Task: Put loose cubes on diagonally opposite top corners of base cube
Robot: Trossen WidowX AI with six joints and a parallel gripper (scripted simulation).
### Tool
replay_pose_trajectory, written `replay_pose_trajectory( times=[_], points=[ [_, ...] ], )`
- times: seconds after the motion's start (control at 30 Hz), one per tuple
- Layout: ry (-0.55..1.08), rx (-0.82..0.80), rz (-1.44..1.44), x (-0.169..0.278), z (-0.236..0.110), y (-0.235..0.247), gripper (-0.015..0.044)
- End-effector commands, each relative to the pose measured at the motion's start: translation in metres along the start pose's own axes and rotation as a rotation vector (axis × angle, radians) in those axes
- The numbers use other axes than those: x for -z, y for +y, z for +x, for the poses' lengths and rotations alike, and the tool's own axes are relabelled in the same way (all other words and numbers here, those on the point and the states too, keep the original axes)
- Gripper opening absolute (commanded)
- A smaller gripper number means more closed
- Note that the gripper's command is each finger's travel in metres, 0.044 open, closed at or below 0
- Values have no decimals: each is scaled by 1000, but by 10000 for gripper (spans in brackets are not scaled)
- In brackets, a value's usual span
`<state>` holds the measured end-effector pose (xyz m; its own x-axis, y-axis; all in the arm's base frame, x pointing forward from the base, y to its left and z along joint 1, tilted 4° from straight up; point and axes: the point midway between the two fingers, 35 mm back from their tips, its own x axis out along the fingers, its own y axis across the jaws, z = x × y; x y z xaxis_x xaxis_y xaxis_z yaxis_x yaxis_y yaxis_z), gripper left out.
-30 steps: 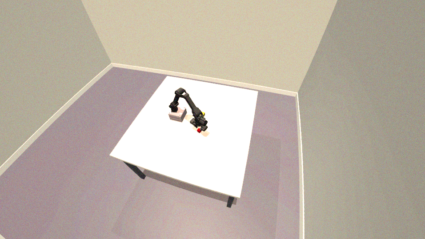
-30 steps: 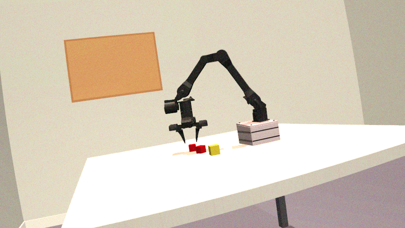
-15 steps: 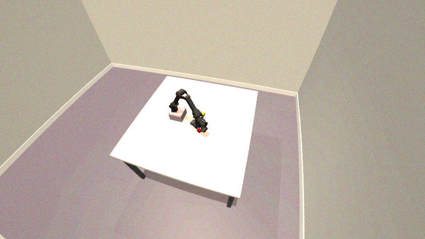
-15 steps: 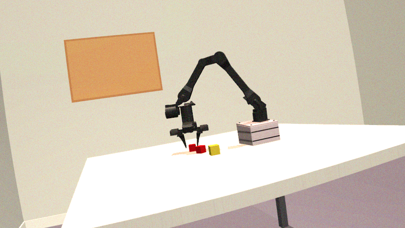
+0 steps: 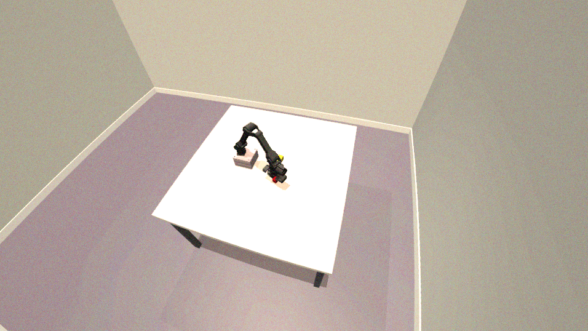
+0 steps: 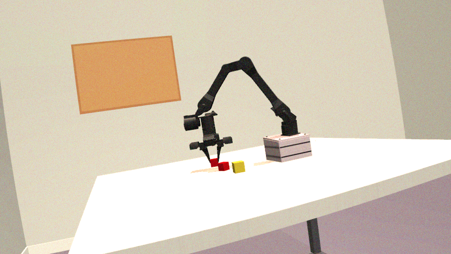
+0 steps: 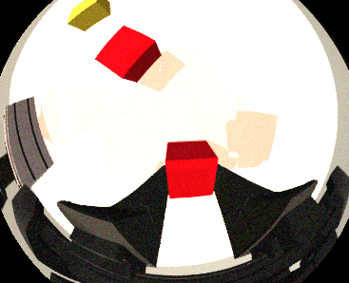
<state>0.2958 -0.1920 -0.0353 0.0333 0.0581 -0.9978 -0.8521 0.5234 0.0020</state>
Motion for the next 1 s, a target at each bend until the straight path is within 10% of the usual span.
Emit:
replay_pose_trajectory(
  times=[0.0, 0.97],
  points=[
    [-2, 10, 1, 0, -12, -4, 105],
    [-1, 10, 1, 0, -99, -2, 105]
  ],
)
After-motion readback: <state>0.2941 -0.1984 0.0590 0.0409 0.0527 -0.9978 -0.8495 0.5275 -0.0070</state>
